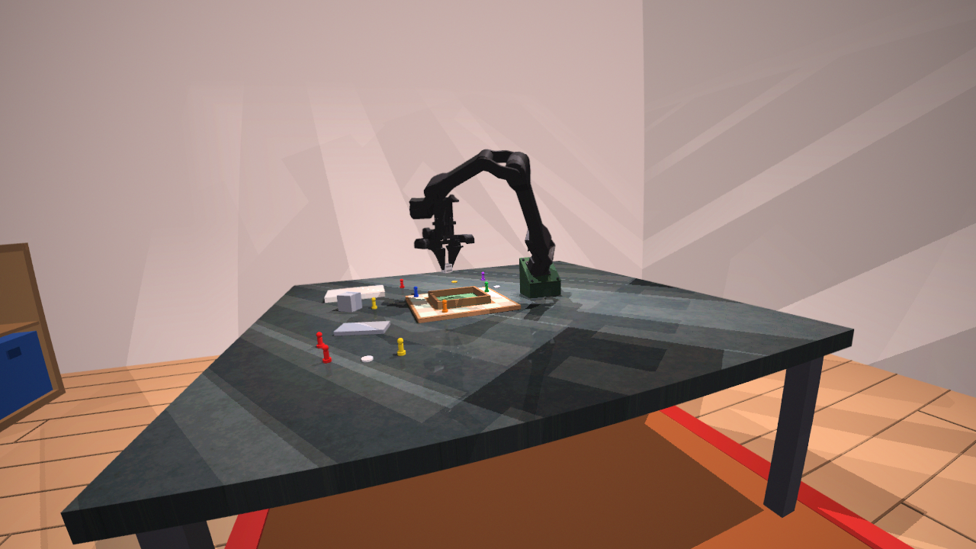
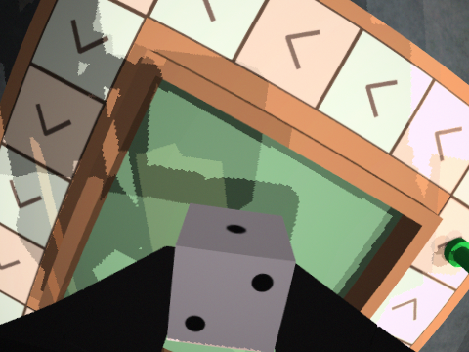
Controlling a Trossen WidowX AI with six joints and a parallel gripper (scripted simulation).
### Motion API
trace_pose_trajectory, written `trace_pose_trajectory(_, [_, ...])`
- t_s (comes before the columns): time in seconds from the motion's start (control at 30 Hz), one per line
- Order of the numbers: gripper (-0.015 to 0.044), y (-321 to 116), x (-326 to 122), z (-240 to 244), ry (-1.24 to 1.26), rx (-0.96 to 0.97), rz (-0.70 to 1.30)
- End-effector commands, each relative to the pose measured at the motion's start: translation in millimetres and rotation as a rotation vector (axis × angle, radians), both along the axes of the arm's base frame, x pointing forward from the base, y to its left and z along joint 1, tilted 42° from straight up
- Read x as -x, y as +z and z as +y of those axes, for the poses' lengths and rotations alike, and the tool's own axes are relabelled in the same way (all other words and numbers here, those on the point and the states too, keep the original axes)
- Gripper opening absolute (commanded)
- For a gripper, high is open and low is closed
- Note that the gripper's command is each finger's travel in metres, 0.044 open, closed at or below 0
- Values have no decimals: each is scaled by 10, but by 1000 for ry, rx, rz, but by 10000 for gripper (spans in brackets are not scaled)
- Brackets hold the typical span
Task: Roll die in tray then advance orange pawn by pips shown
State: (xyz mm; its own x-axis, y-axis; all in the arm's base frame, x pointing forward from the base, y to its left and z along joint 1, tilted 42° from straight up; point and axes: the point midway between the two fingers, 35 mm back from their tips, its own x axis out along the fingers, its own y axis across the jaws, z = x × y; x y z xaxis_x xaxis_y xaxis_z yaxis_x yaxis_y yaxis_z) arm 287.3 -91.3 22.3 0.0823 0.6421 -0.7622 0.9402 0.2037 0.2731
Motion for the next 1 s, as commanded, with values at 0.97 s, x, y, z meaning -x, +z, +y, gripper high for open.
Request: trace_pose_trajectory(0.97, [0, 12, 272, 488, -279, 394, 299])
